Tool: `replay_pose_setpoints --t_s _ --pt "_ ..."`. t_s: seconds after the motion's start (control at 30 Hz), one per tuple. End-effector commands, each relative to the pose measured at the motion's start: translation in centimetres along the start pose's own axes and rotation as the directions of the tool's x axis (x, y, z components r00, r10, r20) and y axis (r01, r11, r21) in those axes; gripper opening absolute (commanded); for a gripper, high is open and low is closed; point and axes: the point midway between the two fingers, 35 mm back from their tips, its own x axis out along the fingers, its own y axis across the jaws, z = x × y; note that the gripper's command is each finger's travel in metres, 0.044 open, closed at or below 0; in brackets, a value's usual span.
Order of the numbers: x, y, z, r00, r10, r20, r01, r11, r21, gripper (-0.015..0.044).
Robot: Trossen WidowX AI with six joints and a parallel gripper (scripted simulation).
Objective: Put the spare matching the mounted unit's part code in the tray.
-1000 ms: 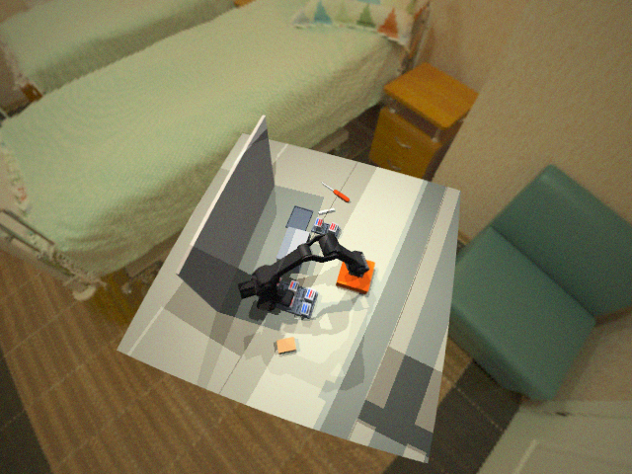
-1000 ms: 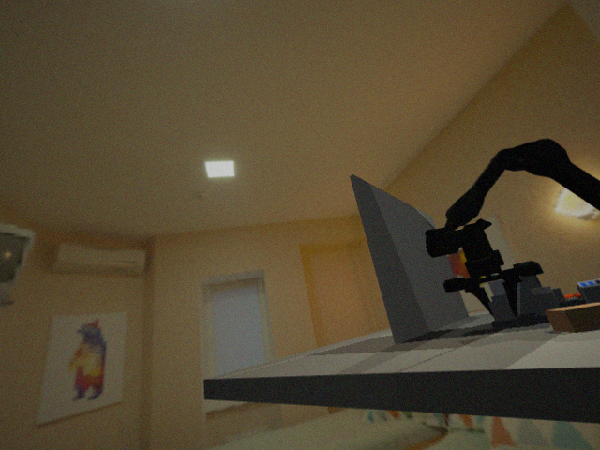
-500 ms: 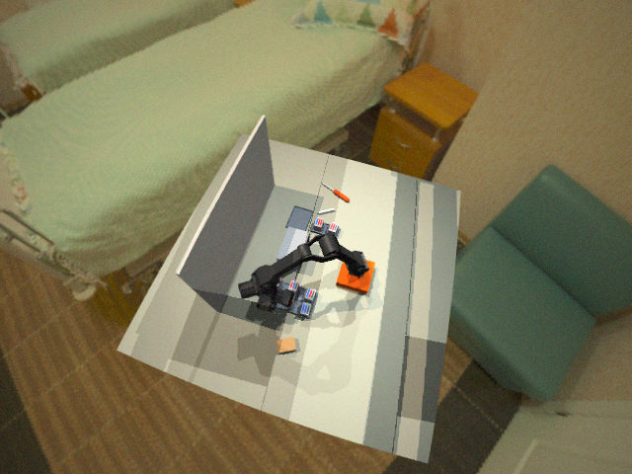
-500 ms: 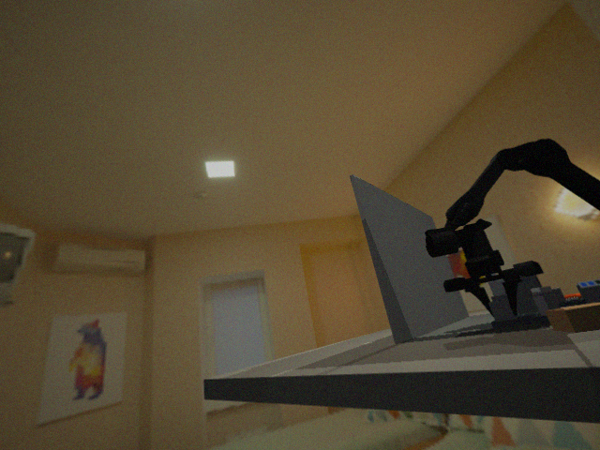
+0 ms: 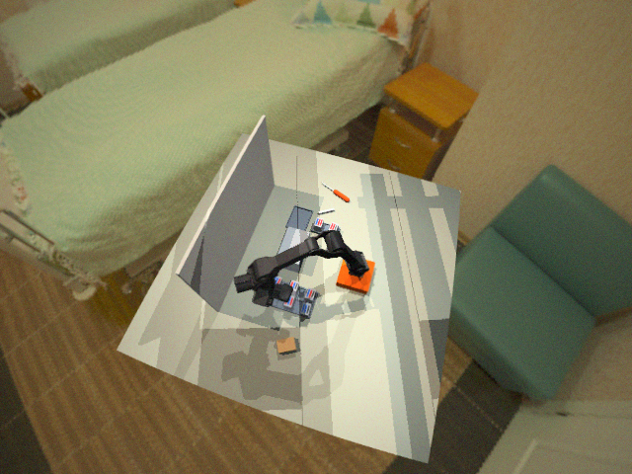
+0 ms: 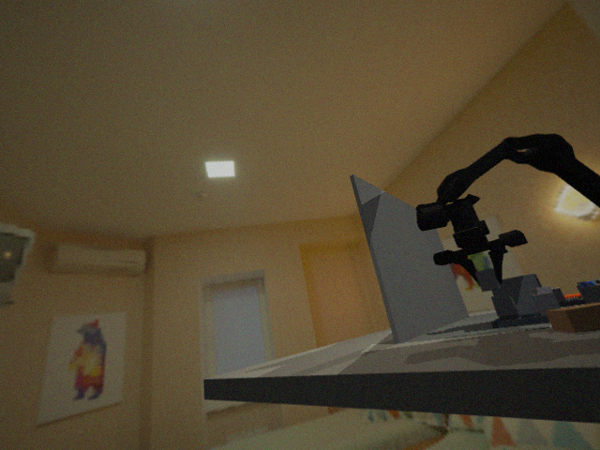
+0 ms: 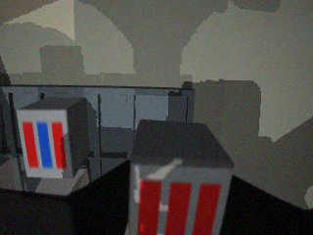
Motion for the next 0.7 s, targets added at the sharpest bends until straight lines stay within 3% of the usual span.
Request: replay_pose_setpoints --t_s 0.0,0.13,0.67 --pt "-1.1 0.1 -0.2 1.0 0.0 -0.006 0.0 1.0 0.001 0.0" --pt "-1.0 0.0 0.0 1.0 -0.003 0.002 0.003 1.0 0.0 0.0" --pt "-7.4 -0.6 -0.2 1.0 -0.001 -0.005 0.001 1.0 0.001 0.0"
